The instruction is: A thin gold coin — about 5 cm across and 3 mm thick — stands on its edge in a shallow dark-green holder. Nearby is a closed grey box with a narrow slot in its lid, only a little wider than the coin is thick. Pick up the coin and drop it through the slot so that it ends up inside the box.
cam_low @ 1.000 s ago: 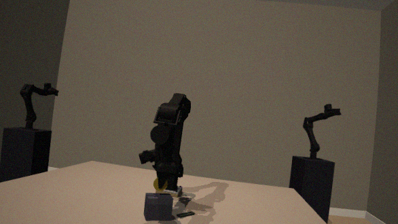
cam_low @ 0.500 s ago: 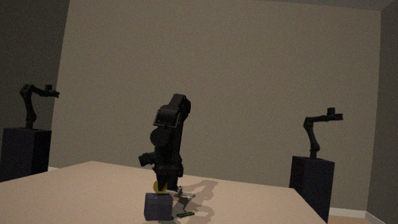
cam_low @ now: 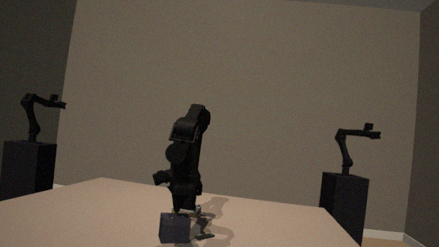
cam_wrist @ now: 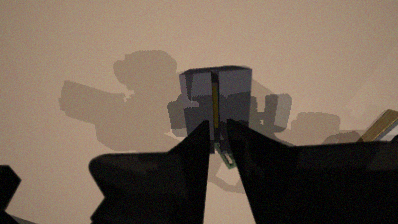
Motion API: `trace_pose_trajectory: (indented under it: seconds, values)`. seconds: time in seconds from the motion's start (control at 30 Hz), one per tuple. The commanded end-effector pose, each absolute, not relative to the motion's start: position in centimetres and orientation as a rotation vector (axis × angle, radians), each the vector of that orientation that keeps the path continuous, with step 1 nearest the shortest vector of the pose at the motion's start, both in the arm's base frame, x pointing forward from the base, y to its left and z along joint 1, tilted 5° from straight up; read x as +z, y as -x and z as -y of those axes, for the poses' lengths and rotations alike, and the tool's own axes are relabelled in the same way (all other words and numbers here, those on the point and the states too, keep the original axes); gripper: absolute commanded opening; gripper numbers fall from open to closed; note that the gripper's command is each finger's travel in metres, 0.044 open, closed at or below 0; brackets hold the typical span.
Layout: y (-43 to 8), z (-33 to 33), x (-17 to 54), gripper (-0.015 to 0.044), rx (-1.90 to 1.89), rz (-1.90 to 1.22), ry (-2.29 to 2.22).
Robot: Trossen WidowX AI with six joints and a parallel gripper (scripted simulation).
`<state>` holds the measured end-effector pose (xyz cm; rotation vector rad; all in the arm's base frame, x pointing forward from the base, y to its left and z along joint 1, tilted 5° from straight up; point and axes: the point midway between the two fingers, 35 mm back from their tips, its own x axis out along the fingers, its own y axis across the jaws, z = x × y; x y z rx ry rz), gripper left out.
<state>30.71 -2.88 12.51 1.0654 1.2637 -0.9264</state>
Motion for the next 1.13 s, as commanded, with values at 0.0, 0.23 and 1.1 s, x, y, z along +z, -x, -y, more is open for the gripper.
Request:
trace_pose_trajectory:
  seconds: [0.0,0.23,1.1]
  values:
    - [-30.7,2.9,12.5,0.0157,-0.927,-1.264,-1.065]
    - [-30.7,2.9,12.5,0.0161,-0.927,-1.264,-1.065]
    - [-29.7,3.0,18.6,0.044,-0.933,-1.27,-1.065]
